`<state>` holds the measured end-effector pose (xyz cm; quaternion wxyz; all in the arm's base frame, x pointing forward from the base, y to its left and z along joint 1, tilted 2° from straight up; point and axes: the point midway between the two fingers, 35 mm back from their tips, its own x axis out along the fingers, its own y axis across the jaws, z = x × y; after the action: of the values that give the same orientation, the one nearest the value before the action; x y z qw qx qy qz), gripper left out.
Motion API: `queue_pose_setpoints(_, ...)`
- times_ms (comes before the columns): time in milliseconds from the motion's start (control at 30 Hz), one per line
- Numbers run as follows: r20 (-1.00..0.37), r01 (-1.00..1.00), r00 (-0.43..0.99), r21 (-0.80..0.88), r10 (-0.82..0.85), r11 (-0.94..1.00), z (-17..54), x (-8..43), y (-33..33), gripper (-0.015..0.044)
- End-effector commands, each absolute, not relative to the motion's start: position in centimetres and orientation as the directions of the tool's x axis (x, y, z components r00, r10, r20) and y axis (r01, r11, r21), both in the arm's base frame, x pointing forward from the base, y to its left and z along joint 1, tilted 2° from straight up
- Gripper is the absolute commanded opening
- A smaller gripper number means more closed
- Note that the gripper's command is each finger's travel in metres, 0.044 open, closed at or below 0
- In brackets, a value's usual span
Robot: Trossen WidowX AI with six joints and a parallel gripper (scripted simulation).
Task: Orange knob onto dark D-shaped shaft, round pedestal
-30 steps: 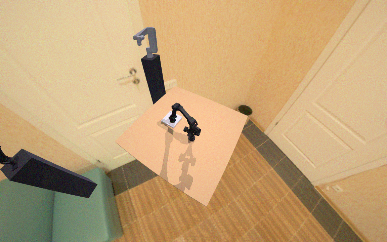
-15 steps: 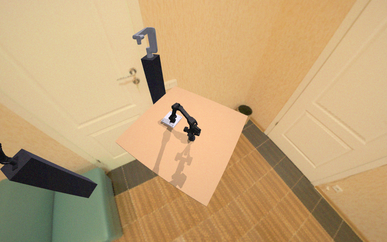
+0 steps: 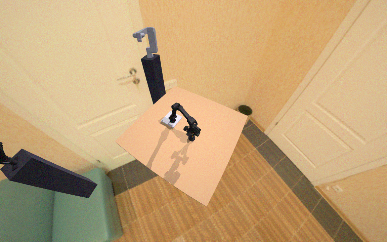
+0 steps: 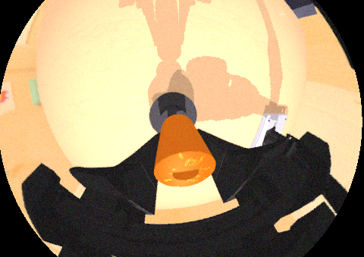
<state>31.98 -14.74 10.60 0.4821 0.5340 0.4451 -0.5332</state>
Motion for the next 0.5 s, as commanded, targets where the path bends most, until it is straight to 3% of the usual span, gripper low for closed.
queue_pose_setpoints(0, -0.998, 0.975, 0.041, 0.049, -0.042, -0.215, 10.92, 32.09, -14.79, 0.0)
queue_pose_setpoints(467, -0.998, 0.975, 0.042, 0.05, -0.042, -0.215, 10.39, 32.44, -14.92, 0.0)
